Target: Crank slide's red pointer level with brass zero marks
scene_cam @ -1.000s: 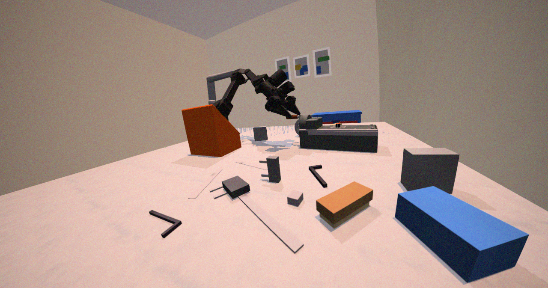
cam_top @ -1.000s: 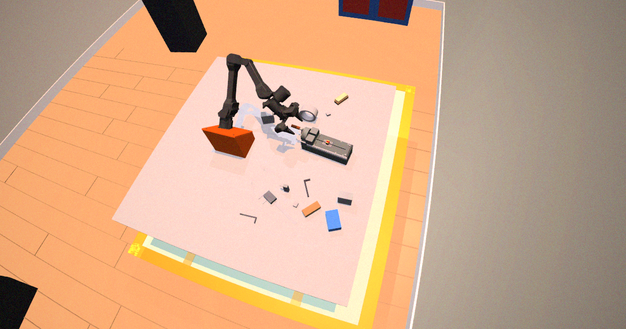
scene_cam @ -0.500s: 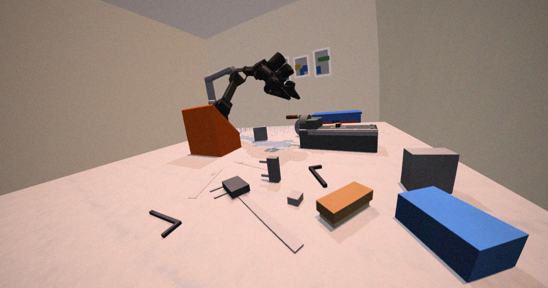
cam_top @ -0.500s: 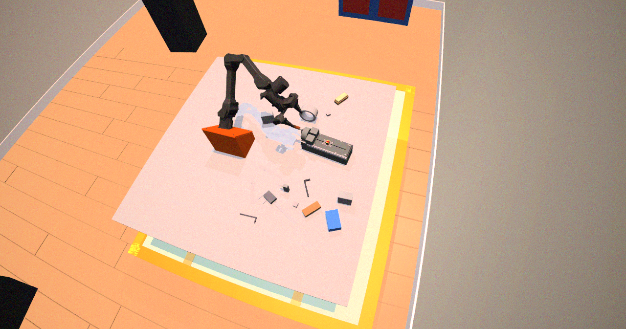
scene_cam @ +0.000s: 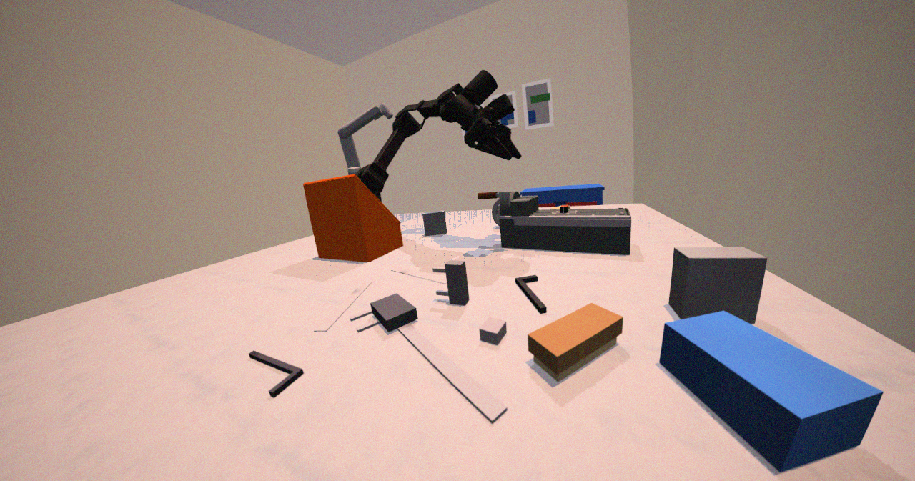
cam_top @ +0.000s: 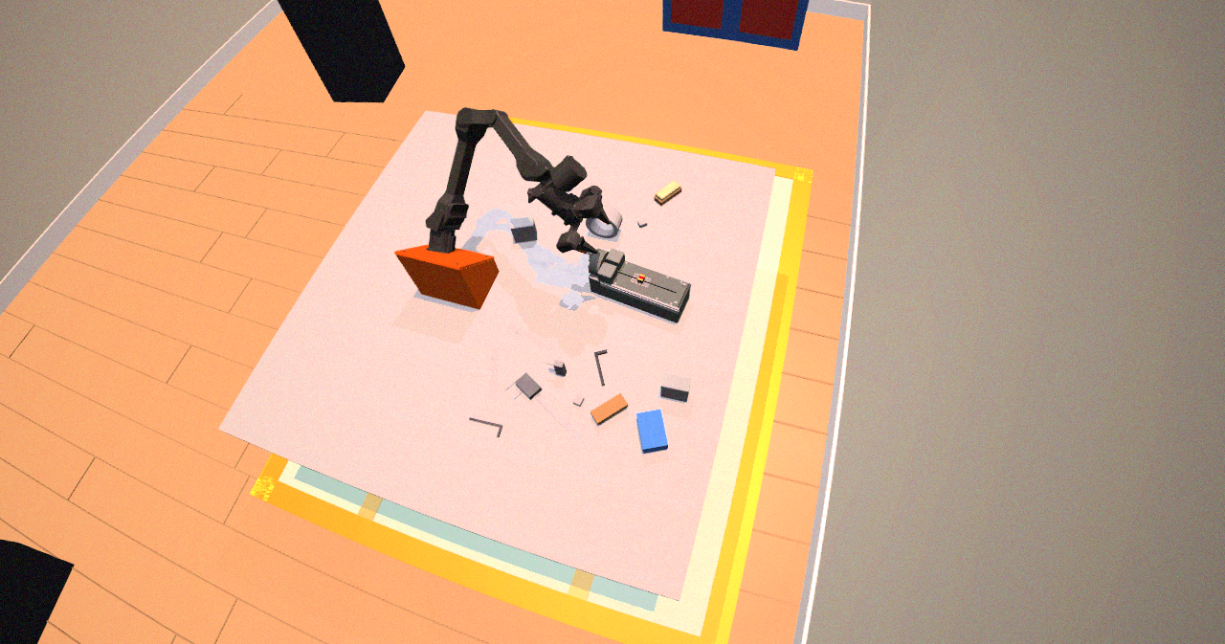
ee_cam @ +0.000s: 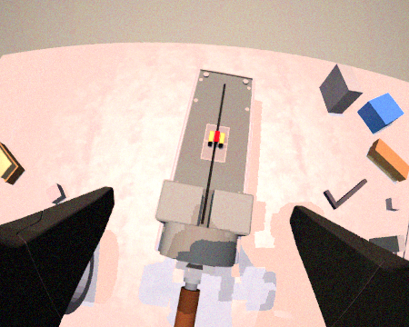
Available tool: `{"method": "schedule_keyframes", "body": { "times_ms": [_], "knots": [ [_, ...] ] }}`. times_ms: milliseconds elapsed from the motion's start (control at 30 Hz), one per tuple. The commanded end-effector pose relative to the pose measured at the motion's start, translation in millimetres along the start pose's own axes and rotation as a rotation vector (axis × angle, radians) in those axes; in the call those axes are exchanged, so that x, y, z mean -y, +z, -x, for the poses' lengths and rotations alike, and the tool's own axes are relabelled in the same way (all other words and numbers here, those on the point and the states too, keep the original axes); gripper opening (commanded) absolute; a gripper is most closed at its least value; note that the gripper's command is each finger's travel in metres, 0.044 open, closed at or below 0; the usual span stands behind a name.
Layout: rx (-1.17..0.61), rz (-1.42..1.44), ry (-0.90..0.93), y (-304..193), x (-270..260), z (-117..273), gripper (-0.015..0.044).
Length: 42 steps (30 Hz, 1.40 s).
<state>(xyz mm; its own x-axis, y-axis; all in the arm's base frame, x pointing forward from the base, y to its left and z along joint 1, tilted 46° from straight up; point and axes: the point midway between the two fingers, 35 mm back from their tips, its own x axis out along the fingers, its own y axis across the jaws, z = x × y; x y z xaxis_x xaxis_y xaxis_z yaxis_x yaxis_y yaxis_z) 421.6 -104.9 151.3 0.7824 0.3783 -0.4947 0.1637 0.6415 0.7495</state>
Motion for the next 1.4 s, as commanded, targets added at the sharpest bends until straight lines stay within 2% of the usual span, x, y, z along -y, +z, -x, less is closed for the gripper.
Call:
{"method": "schedule_keyframes", "body": {
  "times_ms": [0, 333, 633, 1367],
  "knots": [
    [-0.019, 0.015, 0.04, 15, 7, -15, 0.044],
    [-0.044, 0.04, 0.108, 41, 23, -43, 0.044],
    [-0.043, 0.039, 0.111, 1, 26, -86, 0.044],
    [-0.043, 0.039, 0.111, 1, 26, -86, 0.044]
  ]
}}
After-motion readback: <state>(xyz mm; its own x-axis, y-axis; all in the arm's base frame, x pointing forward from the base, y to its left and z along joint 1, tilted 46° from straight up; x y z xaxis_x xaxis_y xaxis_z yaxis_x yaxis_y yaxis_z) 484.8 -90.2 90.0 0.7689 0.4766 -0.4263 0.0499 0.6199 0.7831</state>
